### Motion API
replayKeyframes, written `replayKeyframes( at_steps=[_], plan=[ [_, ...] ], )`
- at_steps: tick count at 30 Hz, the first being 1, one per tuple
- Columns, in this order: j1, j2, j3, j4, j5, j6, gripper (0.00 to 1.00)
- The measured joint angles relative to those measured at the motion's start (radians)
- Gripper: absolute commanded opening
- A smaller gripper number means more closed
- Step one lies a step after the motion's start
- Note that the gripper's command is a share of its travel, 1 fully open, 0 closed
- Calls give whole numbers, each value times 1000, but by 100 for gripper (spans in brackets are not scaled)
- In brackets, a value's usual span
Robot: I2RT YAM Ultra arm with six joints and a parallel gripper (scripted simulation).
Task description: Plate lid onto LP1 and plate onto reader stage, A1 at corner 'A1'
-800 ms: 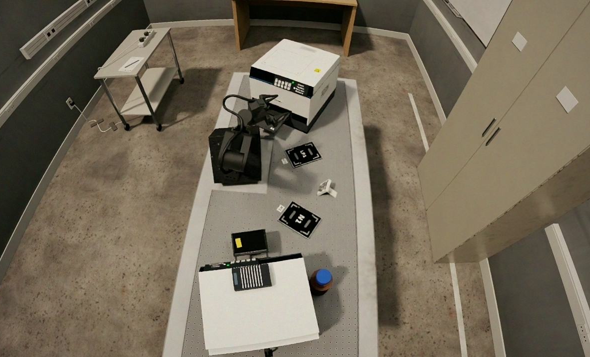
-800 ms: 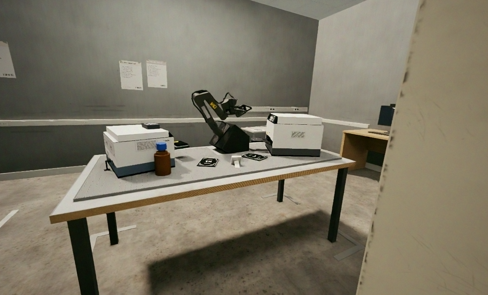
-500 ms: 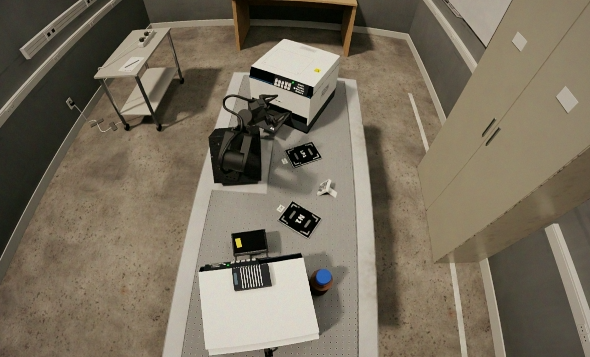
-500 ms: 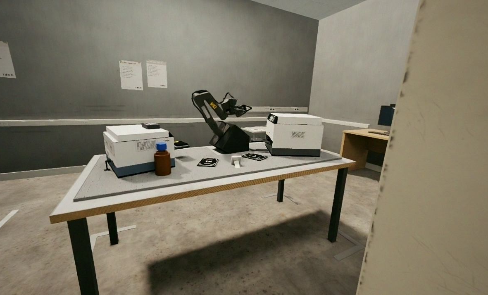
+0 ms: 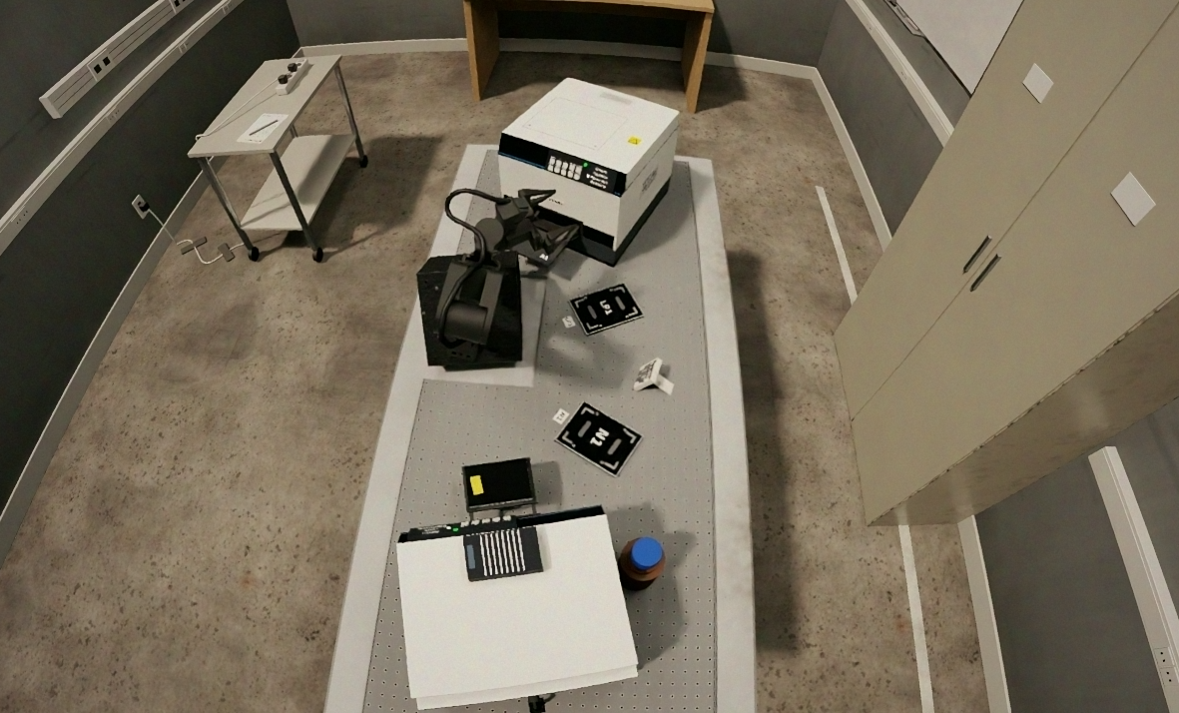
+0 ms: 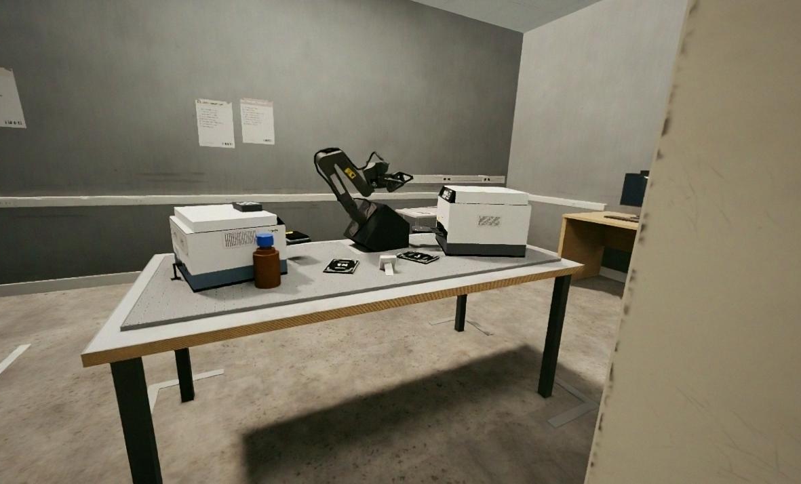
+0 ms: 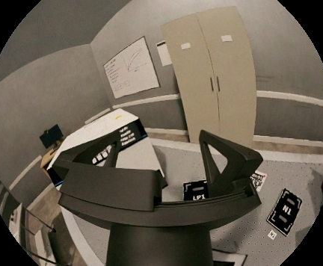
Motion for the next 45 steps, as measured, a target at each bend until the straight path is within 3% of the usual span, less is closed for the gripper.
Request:
replayKeyframes(
  at_steps=[15,45],
  plan=[
    [-129,-83,124,-222,42,-28,100],
    [-437,-254,346,-713,34,-121,100]
  ],
)
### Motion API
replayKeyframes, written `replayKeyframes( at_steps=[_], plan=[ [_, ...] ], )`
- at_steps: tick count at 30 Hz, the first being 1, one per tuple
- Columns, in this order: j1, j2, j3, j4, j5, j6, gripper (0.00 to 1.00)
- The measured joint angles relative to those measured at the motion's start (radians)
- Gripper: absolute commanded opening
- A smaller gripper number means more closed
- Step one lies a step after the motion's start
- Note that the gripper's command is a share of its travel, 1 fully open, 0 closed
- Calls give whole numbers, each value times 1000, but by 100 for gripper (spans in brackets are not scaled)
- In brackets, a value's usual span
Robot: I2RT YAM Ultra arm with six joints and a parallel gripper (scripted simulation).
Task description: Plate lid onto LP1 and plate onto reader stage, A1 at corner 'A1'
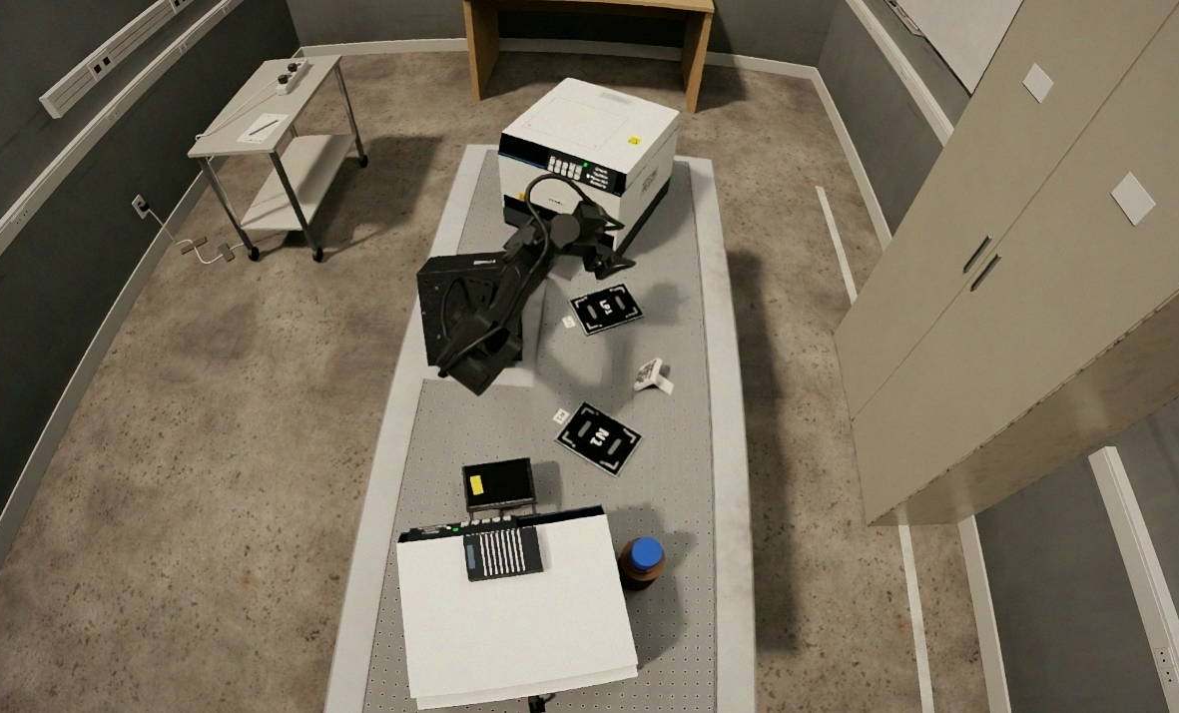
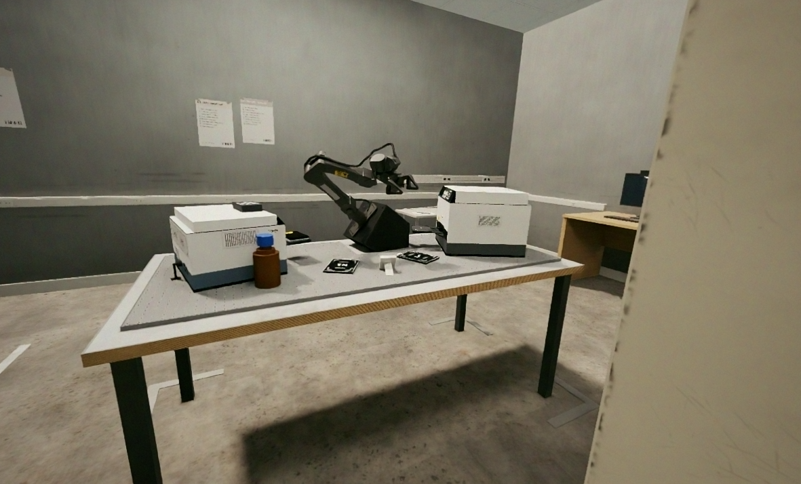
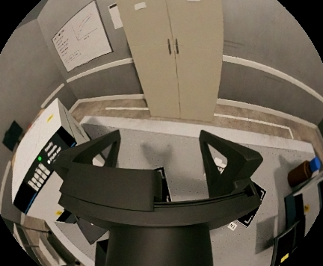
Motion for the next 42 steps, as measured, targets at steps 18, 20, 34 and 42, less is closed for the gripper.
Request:
replayKeyframes(
  at_steps=[18,20,34,42],
  plan=[
    [-151,-81,119,-263,-6,-46,100],
    [-163,-81,138,-303,-3,-45,100],
    [-286,-154,213,-469,-16,-92,100],
    [-353,-188,252,-566,-29,-117,100]
  ],
)
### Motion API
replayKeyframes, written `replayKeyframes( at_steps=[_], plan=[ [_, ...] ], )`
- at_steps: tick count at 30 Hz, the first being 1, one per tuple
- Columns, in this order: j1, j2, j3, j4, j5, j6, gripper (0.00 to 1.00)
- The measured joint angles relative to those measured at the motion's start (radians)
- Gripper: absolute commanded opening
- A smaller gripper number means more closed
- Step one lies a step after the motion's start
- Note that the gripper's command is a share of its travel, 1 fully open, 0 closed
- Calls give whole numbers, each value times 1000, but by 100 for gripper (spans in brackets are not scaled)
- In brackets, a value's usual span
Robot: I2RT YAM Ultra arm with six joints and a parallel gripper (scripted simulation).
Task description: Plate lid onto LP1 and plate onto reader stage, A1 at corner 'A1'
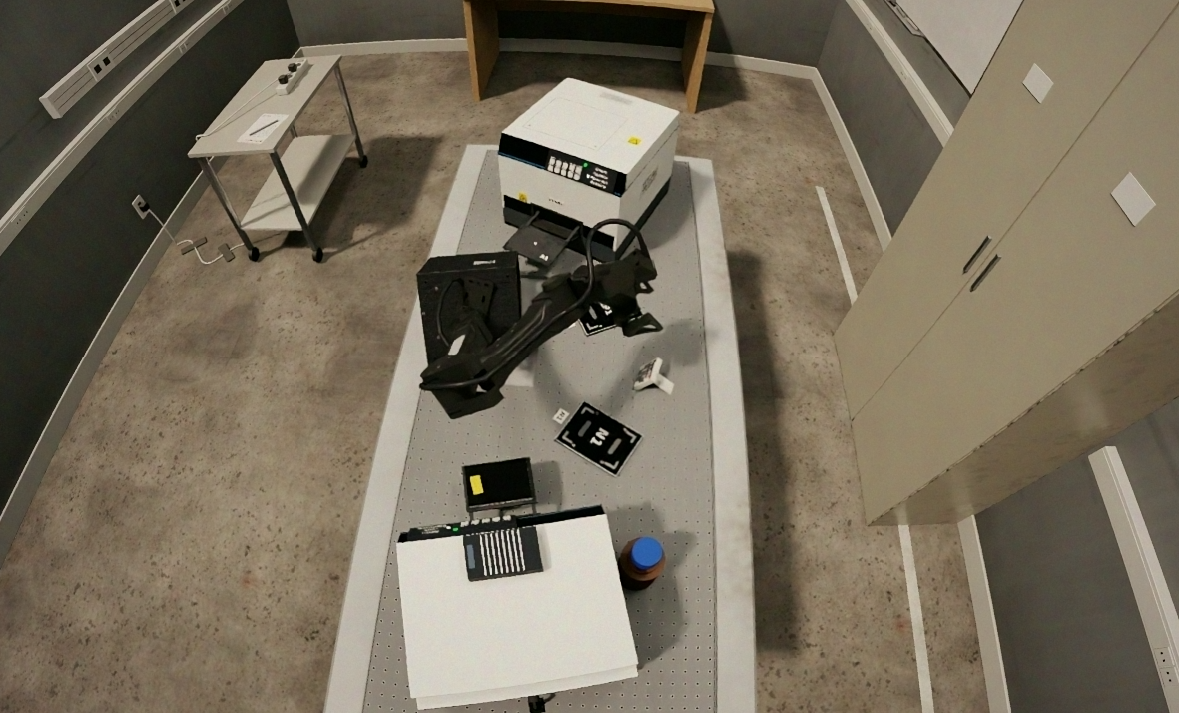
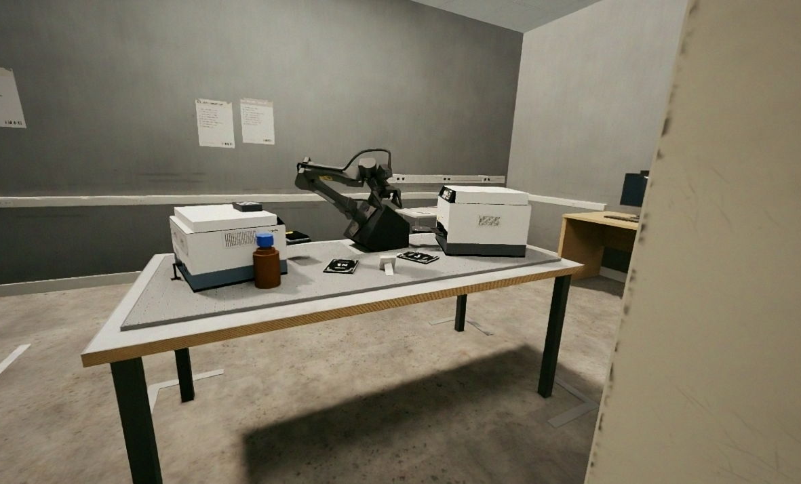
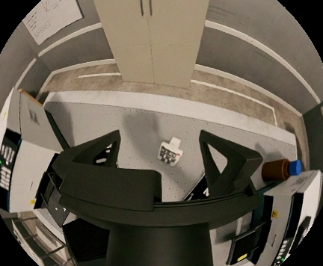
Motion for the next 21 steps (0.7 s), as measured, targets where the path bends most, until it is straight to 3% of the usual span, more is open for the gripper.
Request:
replayKeyframes(
  at_steps=[21],
  plan=[
    [-157,-81,127,-262,-5,-46,100]
  ],
)
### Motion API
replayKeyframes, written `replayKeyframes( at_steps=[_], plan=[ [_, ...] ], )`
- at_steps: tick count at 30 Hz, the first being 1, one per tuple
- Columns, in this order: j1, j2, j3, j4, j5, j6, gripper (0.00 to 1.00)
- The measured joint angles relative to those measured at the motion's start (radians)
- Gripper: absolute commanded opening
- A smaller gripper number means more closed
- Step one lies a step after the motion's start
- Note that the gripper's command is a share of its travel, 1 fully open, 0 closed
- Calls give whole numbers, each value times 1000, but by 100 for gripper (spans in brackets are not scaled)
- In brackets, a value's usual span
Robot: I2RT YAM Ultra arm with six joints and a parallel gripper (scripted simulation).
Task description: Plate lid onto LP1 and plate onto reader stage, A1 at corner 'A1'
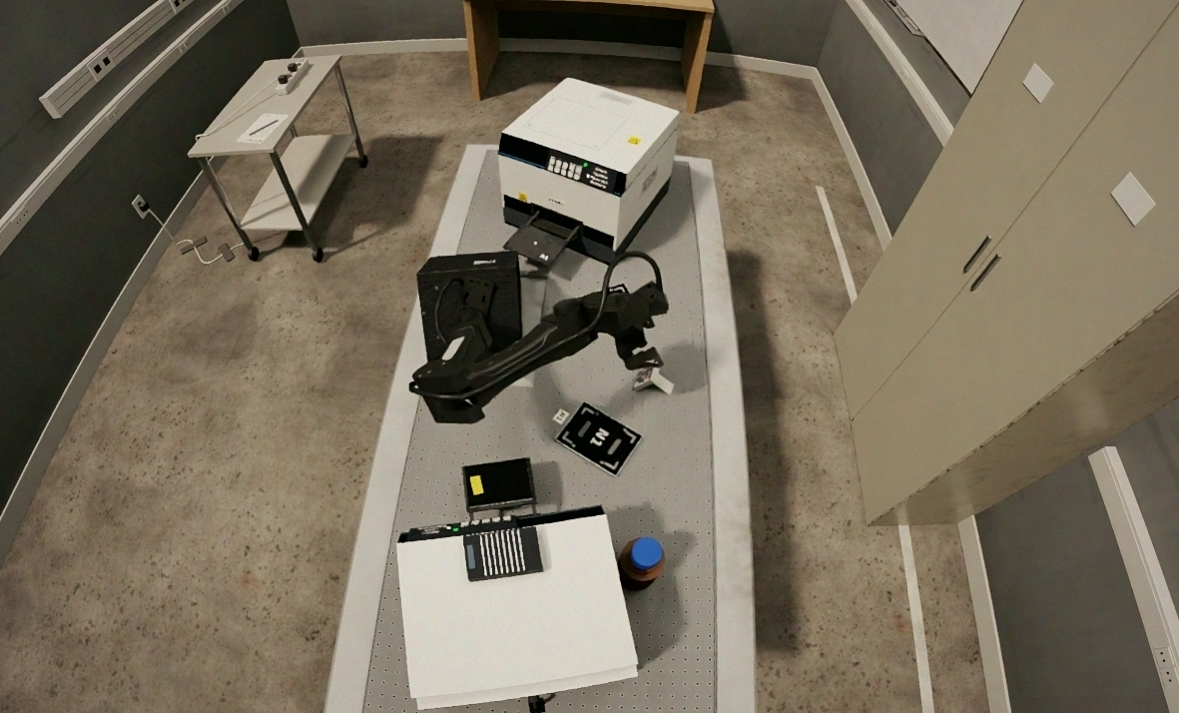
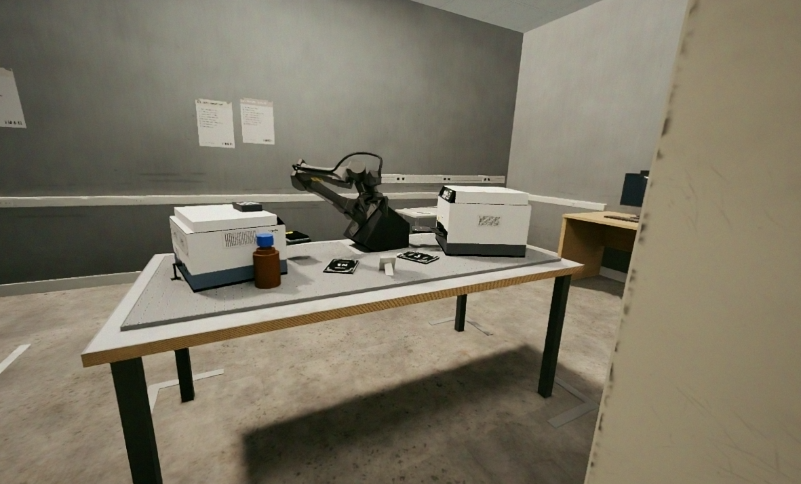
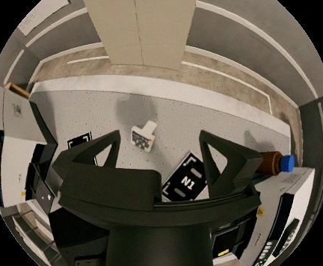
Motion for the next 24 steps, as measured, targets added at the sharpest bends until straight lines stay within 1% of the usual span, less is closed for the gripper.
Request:
replayKeyframes(
  at_steps=[4,8,13,16,20,24],
  plan=[
    [-32,-31,5,-31,-6,-18,100],
    [-40,-28,39,-88,-5,-18,100],
    [-95,-67,47,-132,-15,-41,100],
    [-116,-69,77,-174,-13,-44,100],
    [-148,-95,91,-218,-18,-58,100],
    [-155,-97,120,-262,-16,-58,100]
  ],
)
